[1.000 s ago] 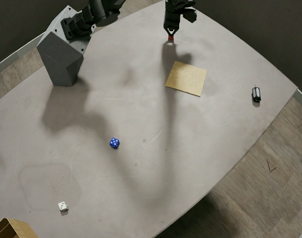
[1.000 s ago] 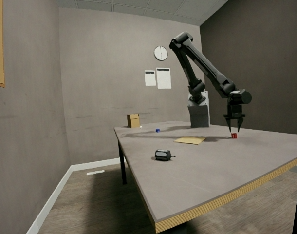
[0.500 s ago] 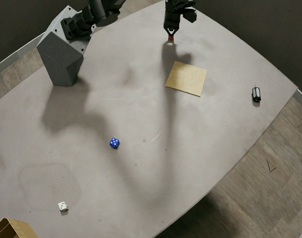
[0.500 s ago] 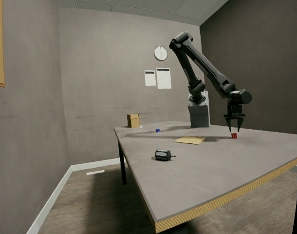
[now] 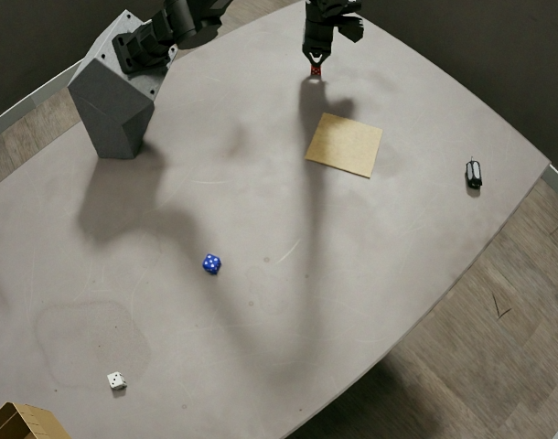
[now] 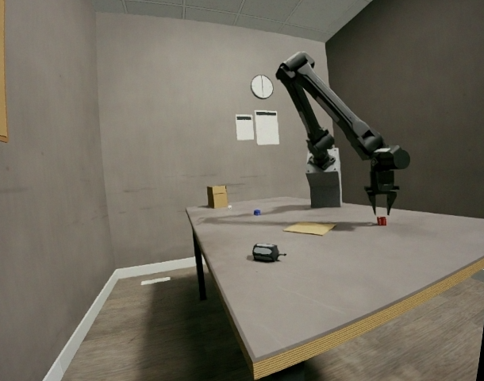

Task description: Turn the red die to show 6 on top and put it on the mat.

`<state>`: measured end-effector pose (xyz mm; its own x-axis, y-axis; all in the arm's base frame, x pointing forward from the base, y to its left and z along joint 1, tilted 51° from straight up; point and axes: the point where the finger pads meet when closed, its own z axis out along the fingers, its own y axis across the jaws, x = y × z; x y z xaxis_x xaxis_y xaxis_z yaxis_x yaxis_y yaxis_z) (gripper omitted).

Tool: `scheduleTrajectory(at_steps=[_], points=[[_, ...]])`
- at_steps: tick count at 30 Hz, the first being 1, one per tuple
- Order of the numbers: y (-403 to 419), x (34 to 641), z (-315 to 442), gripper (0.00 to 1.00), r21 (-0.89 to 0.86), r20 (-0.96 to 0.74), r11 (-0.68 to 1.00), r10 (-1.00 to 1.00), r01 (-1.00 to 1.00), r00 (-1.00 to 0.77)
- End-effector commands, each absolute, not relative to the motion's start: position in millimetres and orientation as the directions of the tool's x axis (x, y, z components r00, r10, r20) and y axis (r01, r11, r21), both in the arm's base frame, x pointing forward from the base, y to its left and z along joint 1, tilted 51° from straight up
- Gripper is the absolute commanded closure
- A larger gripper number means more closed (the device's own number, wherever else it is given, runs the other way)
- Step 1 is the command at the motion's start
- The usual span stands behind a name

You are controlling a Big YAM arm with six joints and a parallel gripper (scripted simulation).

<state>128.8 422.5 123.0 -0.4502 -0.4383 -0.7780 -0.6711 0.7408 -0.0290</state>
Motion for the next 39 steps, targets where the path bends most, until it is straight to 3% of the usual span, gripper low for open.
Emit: scheduleTrajectory(at_steps=[1,39], points=[[424.8,135.4,128.2,0.61,-0.021,-0.785,0.747,-0.424,-0.665,-0.452],[430.5,138.7,122.0,0.61,-0.026,-0.783,0.744,-0.430,-0.667,-0.449]])
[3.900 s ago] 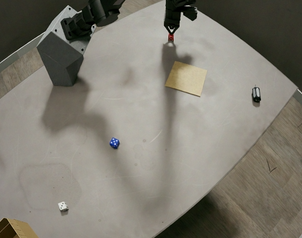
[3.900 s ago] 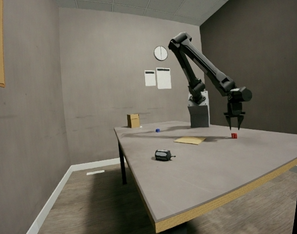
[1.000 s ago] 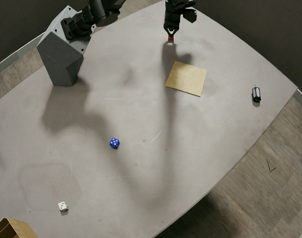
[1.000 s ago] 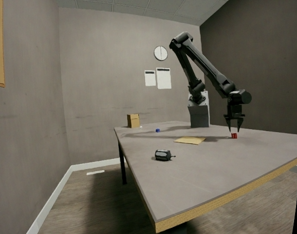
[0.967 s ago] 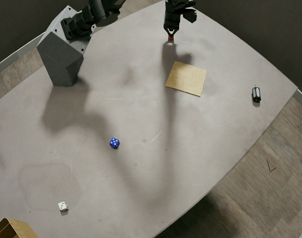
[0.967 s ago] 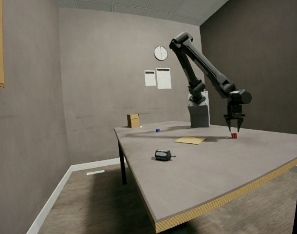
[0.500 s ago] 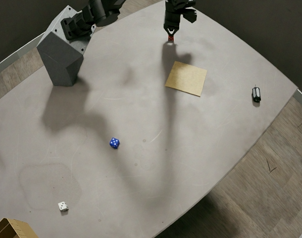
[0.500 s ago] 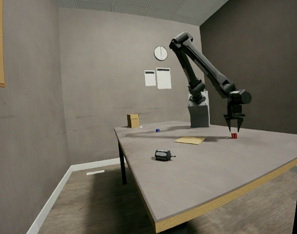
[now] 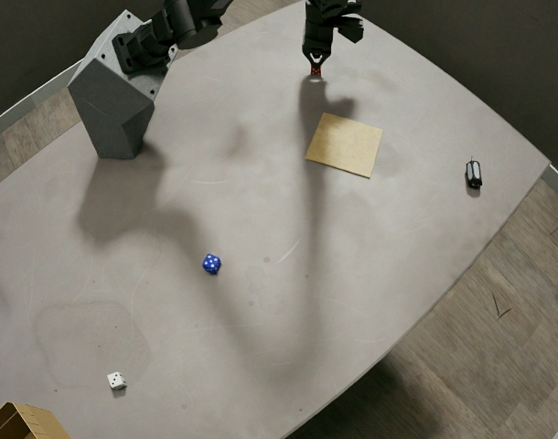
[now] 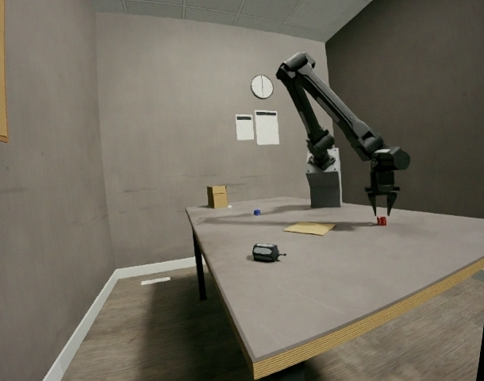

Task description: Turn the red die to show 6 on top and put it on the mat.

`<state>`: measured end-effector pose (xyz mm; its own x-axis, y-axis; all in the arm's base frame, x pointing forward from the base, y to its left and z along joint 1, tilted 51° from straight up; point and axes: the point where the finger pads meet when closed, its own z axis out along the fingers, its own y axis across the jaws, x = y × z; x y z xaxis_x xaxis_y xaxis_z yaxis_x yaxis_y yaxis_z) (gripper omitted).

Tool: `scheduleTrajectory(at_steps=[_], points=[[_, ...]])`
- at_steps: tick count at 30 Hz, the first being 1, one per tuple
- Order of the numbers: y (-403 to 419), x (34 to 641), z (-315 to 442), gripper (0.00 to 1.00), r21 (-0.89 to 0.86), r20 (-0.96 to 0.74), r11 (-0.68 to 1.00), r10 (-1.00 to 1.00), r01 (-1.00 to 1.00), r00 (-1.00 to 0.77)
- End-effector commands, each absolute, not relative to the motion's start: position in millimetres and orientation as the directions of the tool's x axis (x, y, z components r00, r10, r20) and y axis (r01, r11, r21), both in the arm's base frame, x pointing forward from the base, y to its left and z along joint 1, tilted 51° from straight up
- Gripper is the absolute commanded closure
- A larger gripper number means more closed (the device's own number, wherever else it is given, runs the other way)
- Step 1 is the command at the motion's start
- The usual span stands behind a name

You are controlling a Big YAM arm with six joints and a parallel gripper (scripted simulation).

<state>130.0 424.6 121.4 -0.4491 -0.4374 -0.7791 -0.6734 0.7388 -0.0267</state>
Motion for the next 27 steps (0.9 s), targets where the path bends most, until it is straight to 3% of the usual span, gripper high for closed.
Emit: scheduleTrajectory(at_steps=[1,27], points=[[432,140,122,0.61,-0.025,-0.784,0.744,-0.429,-0.667,-0.449],[441,154,108,0.61,-0.023,-0.784,0.747,-0.426,-0.665,-0.452]])
